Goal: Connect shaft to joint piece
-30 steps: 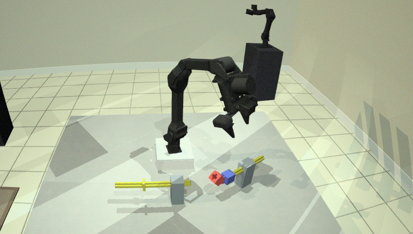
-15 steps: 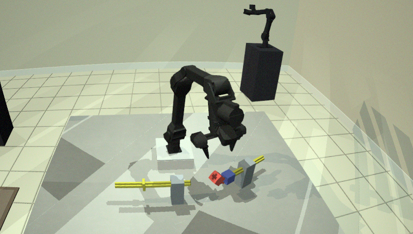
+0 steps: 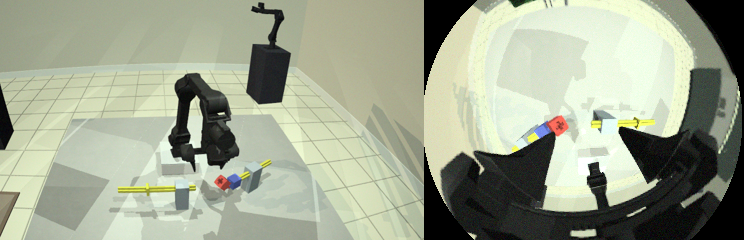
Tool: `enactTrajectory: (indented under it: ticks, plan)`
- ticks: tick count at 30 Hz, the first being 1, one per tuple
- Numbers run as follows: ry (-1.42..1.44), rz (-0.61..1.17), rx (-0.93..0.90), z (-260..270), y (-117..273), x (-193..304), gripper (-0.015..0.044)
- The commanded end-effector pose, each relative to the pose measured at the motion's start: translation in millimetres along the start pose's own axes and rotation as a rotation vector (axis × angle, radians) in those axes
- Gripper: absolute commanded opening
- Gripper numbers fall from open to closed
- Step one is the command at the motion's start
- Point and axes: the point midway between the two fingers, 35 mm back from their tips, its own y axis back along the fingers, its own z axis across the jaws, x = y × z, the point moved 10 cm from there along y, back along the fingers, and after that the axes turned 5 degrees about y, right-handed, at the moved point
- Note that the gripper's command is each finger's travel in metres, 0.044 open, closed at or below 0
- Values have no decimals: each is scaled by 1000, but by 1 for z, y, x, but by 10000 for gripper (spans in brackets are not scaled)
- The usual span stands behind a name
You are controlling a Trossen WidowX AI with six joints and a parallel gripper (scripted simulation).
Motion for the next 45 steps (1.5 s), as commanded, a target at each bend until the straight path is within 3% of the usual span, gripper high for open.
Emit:
enactTrajectory:
  ticks: [1, 45]
  plan:
    - [89, 3, 16, 0, -2, 0, 440]
    - [1473, 81, 152, 18, -18, 5, 440]
